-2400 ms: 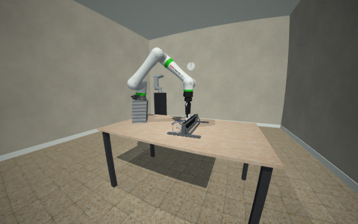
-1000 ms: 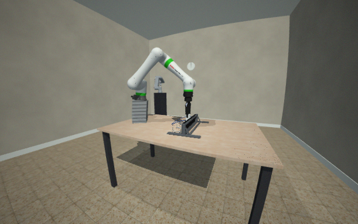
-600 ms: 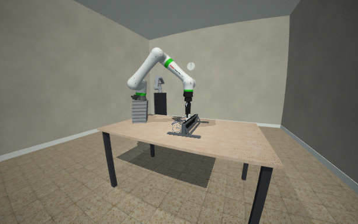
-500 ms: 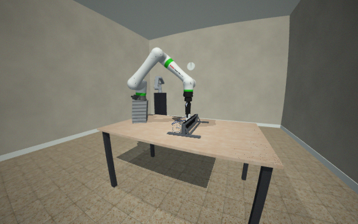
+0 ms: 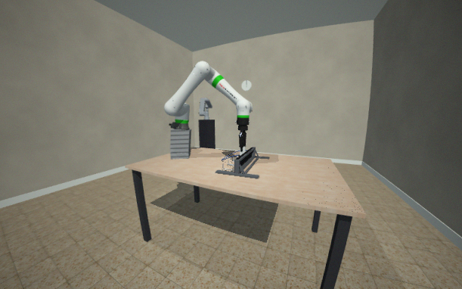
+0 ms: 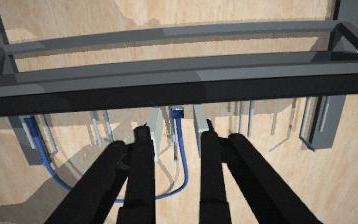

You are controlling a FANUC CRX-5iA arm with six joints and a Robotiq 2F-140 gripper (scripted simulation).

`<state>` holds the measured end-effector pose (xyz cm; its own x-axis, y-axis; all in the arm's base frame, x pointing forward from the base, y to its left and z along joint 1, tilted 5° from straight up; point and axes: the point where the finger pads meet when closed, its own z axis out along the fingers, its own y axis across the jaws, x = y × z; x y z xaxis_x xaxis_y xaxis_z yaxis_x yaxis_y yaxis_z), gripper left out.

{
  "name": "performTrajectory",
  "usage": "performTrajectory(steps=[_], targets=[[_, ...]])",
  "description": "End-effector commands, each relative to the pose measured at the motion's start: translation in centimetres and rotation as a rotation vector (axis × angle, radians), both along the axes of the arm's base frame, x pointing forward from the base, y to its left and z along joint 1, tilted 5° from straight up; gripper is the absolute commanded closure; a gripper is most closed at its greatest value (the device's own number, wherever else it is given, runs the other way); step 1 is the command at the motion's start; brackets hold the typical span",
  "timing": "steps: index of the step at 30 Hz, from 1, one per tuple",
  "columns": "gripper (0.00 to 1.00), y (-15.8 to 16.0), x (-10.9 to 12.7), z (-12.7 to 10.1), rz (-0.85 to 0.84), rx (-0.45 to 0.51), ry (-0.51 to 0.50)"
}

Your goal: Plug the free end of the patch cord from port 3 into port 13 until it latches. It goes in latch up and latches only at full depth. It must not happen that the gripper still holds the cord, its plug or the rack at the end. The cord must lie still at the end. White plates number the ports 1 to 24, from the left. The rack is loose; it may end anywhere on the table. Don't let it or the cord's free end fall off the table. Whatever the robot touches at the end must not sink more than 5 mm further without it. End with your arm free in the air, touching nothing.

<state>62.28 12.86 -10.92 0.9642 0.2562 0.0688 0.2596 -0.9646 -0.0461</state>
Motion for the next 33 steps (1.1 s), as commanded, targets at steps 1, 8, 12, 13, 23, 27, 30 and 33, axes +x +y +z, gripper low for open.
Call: performTrajectory(steps=[1,8,12,13,23,27,30,33], targets=[[0.78,0.0,0.0,0.5,0.000,0.000,0.000],[0.78,-0.1,-0.1,2.1,0.000,0.000,0.000],[0.78,-0.2,-0.2,2.7,0.000,0.000,0.000],[0.78,-0.2,-0.2,3.1,0.000,0.000,0.000],[0.78,-0.4,-0.4,6.2,0.000,0.000,0.000],[0.78,-0.5,-0.4,6.9,0.000,0.000,0.000],[0.78,-0.5,-0.4,7.2,0.000,0.000,0.000],[0.78,-0.5,-0.5,7.5,0.000,0.000,0.000]])
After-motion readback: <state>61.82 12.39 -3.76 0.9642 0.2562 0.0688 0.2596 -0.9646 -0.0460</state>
